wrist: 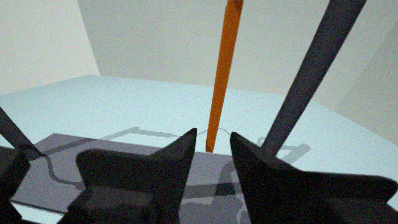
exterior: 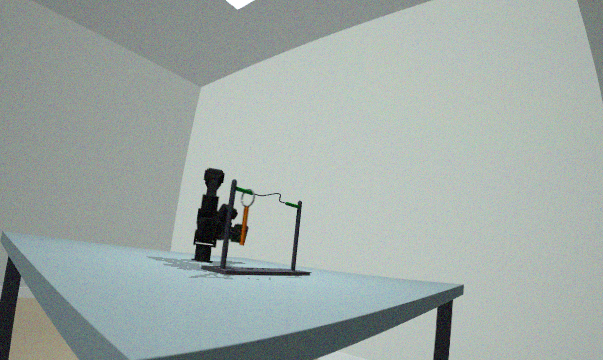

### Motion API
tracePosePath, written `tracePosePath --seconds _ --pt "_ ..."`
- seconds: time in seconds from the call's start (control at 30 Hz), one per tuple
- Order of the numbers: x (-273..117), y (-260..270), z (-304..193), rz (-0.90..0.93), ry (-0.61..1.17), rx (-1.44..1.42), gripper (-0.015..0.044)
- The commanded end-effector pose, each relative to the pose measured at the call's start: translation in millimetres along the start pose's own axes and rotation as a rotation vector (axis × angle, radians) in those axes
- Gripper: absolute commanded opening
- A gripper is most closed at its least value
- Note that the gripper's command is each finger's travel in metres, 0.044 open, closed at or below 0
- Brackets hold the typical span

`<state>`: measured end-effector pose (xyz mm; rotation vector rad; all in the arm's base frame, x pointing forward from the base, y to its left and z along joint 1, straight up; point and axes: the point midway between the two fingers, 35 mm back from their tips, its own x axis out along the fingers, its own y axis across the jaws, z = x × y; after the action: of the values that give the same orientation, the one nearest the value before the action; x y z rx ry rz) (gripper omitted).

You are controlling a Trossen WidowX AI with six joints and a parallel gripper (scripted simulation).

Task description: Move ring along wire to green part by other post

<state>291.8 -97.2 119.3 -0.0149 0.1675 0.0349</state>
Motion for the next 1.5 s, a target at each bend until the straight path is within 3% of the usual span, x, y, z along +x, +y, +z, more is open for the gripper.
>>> tracePosePath --seconds 0.0,0.6,1.37,1.47 --pt "8 -1 1 -0.004 -0.003 0.003 0.016" --pt "35 3 -2 -0.004 -0.007 0.004 0.016" --pt "35 3 -2 -0.004 -0.007 0.004 0.016" --pt "35 3 -2 0.0 -0.007 0.0 0.0081"
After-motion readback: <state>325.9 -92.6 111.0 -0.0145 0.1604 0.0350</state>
